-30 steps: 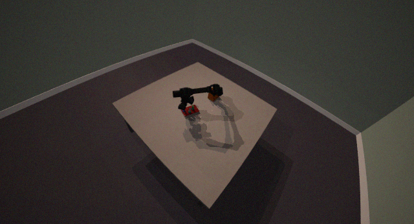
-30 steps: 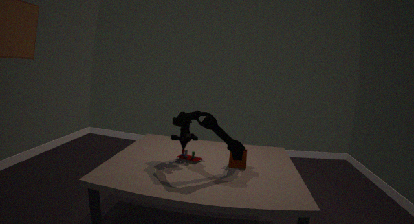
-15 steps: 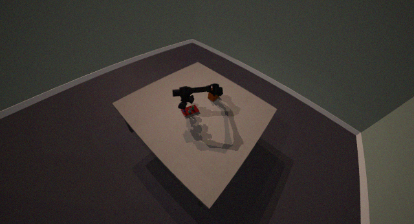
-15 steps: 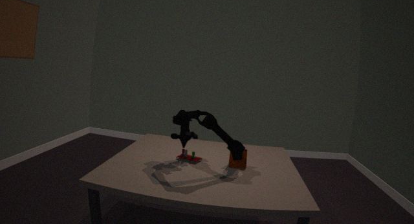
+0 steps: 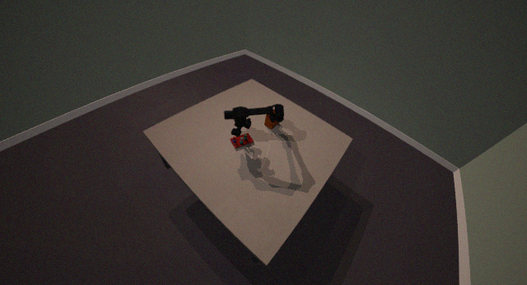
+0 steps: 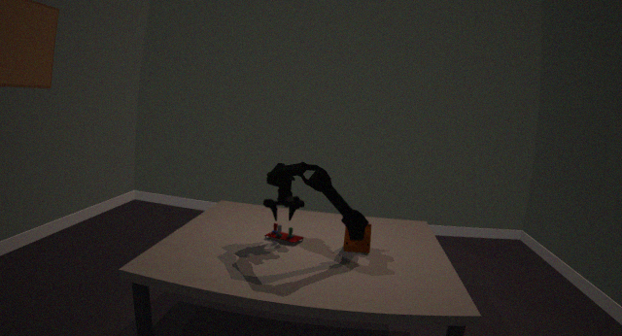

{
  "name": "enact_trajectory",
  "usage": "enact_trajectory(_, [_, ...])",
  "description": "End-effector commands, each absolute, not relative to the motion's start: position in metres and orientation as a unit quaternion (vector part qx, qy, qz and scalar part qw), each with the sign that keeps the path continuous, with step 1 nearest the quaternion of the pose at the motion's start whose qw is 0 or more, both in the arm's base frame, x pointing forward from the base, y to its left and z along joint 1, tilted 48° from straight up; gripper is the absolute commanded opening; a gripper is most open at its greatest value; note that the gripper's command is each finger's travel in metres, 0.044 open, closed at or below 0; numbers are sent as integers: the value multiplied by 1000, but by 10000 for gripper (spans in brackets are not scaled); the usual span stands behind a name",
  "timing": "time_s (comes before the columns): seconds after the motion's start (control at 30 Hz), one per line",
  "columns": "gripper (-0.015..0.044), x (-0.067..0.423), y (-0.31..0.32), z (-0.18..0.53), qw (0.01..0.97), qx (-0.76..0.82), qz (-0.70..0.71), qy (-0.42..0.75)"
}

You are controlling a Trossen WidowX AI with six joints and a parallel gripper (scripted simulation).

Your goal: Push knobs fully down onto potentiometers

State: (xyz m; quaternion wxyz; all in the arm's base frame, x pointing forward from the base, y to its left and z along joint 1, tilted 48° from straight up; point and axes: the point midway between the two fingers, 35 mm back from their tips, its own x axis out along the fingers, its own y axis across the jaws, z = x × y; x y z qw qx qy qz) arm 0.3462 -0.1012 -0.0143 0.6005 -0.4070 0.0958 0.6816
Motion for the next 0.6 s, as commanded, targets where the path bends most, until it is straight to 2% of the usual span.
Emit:
enact_trajectory(0.0, [440, 300, -105, 0, 601, -409, 679, 100])
enact_trajectory(0.3, [440, 199, -78, 20, 601, -406, 681, 98])
enact_trajectory(0.57, [440, 192, -74, 21, 601, -406, 681, 97])
